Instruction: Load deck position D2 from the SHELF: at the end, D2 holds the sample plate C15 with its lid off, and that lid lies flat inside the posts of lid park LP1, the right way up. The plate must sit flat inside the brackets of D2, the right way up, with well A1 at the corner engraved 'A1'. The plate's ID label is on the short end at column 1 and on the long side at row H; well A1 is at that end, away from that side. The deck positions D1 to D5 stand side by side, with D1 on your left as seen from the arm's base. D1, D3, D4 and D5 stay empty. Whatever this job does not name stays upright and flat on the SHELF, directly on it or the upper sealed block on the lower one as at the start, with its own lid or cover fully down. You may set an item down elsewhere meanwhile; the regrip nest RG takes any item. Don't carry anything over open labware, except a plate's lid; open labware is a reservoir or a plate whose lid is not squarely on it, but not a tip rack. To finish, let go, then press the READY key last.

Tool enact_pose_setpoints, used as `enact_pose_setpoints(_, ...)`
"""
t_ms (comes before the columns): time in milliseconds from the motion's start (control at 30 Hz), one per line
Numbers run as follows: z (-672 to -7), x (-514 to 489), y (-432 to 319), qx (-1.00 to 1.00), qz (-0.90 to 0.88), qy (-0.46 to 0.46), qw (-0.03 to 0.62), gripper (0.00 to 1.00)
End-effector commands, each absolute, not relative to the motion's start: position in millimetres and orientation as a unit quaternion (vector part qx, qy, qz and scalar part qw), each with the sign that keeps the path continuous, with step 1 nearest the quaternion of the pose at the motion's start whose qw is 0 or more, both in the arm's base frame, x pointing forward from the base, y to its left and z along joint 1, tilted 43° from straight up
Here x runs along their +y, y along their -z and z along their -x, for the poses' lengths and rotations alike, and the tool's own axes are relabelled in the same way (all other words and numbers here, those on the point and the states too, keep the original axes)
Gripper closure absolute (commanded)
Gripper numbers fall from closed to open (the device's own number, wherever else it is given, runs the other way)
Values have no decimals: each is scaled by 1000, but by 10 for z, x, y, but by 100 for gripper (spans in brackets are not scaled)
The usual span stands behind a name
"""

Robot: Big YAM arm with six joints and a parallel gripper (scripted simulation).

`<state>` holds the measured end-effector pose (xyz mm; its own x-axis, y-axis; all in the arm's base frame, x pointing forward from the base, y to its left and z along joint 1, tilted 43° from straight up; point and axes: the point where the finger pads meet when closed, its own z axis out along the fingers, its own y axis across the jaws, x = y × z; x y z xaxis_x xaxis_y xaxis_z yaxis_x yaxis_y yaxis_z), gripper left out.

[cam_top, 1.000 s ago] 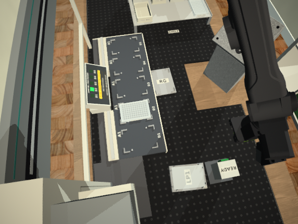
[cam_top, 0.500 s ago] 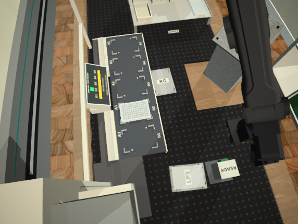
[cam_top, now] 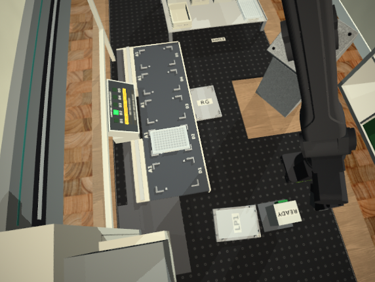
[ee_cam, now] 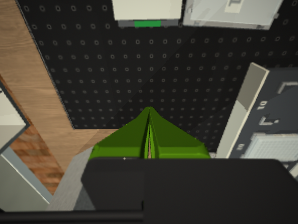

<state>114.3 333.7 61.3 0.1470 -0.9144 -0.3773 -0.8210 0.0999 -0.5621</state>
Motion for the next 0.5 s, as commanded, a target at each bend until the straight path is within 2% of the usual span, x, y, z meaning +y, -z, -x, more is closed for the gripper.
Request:
enact_pose_setpoints(0, -1186, 3351, -555, 645, 671, 67, 359, 100)
enact_pose_setpoints(467, -1297, 3423, -405, 645, 672, 67, 358, 100)
